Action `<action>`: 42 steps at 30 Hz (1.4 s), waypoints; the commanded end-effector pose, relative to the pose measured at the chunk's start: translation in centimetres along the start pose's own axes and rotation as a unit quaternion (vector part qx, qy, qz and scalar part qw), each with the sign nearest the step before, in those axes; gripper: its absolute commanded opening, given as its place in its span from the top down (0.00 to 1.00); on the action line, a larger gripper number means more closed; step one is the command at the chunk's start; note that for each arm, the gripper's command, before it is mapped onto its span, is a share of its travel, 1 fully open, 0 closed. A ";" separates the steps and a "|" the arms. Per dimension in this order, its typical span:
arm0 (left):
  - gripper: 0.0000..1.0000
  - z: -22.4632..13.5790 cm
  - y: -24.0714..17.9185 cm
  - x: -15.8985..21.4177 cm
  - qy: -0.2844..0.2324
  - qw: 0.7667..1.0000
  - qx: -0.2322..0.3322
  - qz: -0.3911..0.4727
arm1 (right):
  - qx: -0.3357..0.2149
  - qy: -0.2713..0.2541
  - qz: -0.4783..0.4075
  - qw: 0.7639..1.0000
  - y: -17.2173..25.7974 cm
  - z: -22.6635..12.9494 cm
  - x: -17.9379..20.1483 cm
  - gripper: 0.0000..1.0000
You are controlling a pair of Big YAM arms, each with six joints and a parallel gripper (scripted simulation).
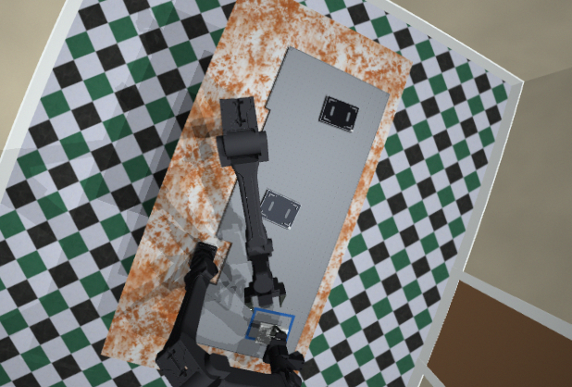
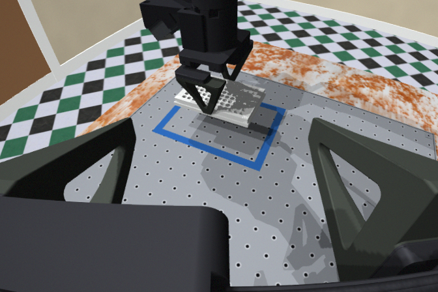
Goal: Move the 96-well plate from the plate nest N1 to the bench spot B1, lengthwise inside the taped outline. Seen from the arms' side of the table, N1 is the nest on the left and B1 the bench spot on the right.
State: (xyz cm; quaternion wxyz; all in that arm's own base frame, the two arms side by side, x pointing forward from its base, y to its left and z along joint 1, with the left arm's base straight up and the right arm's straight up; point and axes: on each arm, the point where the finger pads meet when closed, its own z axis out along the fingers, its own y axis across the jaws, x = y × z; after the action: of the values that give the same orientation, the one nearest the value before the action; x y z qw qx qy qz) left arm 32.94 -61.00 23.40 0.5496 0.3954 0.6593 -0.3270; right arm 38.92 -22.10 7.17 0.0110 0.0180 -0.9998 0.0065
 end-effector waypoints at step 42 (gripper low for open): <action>0.00 1.5 0.5 -2.0 -0.021 1.000 -0.004 -0.007 | 0.028 -0.041 -0.003 0.999 -0.9 1.1 -1.5 0.21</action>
State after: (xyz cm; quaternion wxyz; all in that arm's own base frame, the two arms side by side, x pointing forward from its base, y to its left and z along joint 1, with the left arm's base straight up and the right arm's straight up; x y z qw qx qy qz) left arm 32.94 -61.00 23.40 0.5496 0.3955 0.6593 -0.3270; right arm 38.84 -22.14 3.70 0.0025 0.0223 -0.9996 0.0141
